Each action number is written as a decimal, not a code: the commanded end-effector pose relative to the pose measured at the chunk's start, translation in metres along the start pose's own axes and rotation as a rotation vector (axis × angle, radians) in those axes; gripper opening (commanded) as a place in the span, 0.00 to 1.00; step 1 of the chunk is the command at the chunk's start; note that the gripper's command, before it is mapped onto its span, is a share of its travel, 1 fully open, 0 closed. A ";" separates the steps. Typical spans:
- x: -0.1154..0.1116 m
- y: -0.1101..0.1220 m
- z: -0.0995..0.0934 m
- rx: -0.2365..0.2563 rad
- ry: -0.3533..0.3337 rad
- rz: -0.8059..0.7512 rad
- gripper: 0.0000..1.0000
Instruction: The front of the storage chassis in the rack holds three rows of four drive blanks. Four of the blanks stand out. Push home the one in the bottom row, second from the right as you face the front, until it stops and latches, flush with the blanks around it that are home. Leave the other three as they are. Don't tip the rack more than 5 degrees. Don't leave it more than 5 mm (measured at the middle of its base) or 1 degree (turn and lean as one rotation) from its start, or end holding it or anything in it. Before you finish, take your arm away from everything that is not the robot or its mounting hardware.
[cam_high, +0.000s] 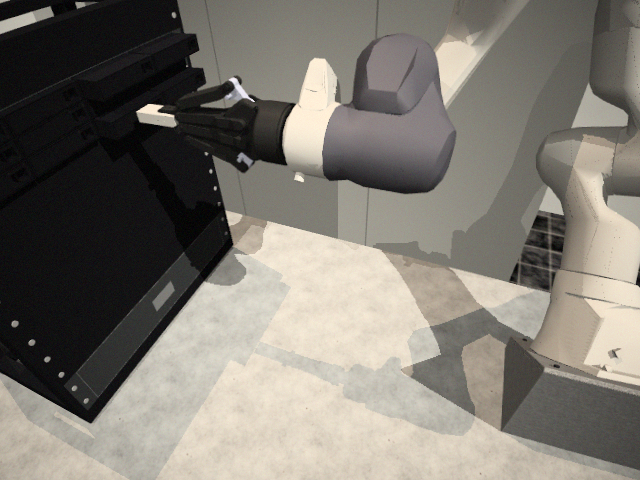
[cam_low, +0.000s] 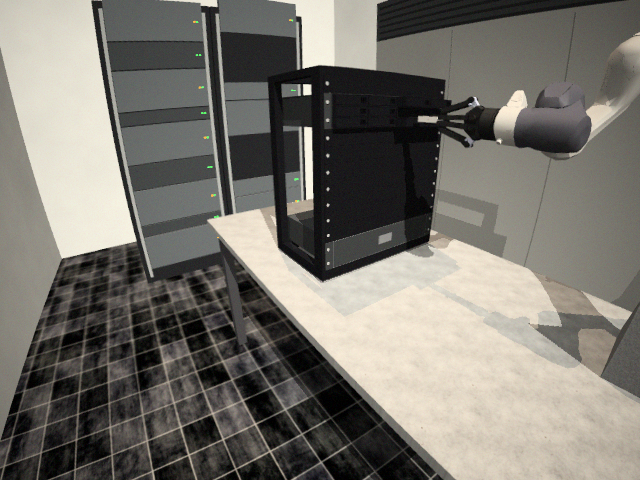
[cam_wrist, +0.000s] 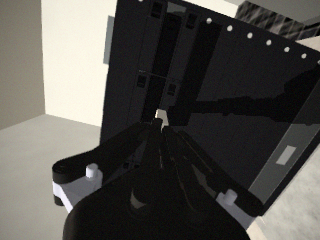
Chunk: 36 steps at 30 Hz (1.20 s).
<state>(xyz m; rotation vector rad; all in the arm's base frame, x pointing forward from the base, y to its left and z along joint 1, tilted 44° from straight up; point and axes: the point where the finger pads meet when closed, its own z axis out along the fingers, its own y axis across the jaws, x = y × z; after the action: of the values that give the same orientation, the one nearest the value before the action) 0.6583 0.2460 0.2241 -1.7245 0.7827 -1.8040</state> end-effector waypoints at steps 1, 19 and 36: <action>-0.001 0.000 0.000 0.001 -0.004 0.004 0.00; 0.010 0.010 -0.026 0.001 -0.004 0.004 0.00; 0.010 0.010 0.013 0.001 -0.004 0.004 0.00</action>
<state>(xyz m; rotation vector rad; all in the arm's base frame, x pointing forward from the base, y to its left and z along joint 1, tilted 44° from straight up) 0.6682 0.2303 0.2274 -1.7192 0.7778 -1.8138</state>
